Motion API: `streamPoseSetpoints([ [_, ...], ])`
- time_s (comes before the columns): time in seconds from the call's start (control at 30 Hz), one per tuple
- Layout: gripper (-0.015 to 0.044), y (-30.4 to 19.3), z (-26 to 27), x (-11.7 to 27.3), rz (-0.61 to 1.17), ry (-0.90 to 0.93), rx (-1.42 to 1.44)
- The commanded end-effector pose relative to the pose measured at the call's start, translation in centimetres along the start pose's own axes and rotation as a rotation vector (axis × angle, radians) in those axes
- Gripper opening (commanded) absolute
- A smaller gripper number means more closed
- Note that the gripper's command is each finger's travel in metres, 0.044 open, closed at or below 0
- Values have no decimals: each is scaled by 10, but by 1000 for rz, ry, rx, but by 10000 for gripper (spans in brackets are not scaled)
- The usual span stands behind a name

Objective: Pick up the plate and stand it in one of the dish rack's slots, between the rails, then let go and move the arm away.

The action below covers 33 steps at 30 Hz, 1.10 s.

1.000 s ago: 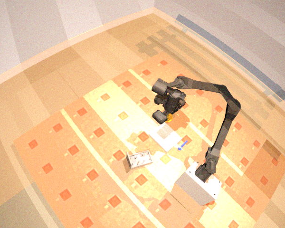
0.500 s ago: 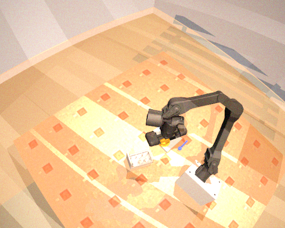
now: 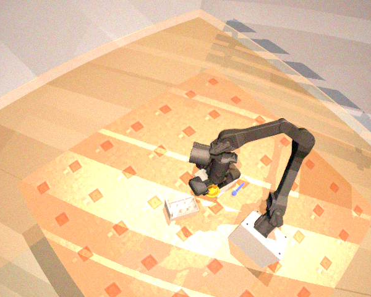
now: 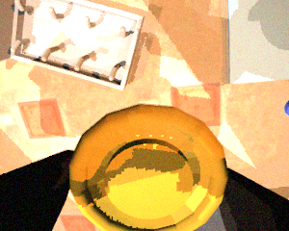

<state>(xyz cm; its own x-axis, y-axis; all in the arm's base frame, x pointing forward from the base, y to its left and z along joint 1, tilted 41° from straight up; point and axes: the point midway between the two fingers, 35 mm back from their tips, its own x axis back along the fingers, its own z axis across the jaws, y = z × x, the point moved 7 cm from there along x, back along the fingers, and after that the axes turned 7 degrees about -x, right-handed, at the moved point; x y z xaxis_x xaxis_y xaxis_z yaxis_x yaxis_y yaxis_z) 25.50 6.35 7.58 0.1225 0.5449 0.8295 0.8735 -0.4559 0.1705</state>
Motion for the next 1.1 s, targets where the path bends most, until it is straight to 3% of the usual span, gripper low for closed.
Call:
streamPoseSetpoints([
  [0.0, 0, 1, -1, -10, 48, 30, 64],
  [0.57, 0, 11, -7, -53, 210, 275, 366],
  [1.07, 0, 17, -15, -87, 206, 553, 612],
])
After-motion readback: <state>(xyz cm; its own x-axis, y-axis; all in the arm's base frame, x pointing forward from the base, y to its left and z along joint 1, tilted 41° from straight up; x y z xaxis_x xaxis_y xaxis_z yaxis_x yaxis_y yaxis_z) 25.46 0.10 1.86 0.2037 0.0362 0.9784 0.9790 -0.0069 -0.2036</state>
